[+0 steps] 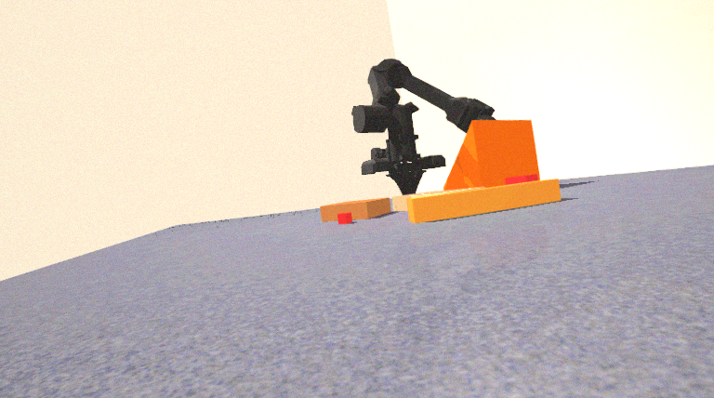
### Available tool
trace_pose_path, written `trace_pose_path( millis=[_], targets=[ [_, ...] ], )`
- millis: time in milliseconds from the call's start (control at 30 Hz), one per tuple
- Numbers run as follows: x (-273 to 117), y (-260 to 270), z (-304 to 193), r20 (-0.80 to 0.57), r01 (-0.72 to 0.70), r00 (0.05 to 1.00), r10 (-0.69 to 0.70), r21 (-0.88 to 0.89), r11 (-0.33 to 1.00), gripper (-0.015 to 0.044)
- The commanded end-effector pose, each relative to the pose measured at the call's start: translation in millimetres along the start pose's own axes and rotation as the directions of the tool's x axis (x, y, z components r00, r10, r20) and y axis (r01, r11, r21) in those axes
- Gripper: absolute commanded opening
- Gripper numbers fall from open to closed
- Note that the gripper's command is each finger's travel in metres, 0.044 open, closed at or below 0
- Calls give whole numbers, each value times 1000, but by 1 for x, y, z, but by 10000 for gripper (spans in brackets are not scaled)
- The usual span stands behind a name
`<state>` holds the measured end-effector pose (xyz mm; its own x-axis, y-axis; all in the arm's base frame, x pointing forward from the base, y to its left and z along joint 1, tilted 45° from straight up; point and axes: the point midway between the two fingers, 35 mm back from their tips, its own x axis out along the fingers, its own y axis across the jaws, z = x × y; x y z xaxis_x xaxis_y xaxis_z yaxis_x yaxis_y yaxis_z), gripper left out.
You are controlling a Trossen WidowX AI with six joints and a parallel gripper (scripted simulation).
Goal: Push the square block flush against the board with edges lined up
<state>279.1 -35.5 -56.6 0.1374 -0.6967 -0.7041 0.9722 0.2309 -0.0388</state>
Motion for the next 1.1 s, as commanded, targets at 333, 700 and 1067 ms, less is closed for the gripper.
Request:
trace_pose_path(
  millis=[333,700,1067],
  targets=[
    [1,-1,-2,-7,3,1000,-3,3,1000,0],
    [1,-1,-2,-7,3,1000,-3,3,1000,0],
    [1,0,3,-8,3,1000,-3,3,1000,0]
  ],
)
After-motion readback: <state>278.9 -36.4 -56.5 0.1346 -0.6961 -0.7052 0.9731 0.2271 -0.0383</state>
